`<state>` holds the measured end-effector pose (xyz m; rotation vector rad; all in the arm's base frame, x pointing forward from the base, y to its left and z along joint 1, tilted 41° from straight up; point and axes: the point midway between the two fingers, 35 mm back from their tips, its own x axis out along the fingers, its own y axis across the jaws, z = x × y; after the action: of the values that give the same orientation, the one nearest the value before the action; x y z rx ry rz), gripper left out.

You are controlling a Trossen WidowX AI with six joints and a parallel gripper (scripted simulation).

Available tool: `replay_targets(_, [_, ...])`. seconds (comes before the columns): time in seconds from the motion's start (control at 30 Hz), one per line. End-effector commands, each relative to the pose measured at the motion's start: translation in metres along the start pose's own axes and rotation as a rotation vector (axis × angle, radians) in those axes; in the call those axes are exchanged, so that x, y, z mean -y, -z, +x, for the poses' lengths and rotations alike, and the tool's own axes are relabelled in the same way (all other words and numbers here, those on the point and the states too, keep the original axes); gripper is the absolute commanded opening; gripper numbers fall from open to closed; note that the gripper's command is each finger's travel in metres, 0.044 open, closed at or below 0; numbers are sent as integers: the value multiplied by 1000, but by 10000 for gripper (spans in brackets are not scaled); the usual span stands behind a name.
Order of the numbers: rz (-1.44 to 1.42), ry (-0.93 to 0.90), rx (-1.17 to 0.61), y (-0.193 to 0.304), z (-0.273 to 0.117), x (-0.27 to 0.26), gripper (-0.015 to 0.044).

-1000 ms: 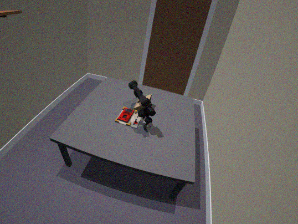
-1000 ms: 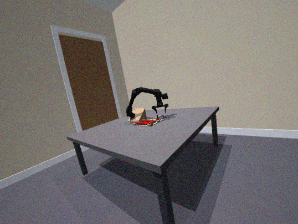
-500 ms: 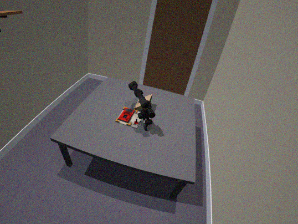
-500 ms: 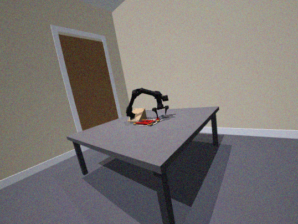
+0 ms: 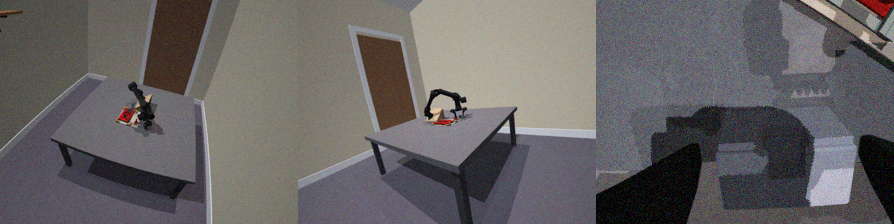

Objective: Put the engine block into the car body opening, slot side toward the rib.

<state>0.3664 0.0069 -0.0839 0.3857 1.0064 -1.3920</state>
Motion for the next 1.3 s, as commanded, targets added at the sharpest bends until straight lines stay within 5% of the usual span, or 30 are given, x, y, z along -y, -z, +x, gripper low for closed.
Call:
replay_targets(0.0, [-7, 1, 4, 0, 2, 1, 256])
replay_targets(0.07, [-7, 1, 4, 0, 2, 1, 204])
replay_targets(0.3, [-7, 1, 4, 0, 2, 1, 157])
replay_targets(0.5, [-7, 0, 3, 0, -9, -2, 0])
replay_targets(1.27, [-8, -2, -1, 1, -82, -6, 0])
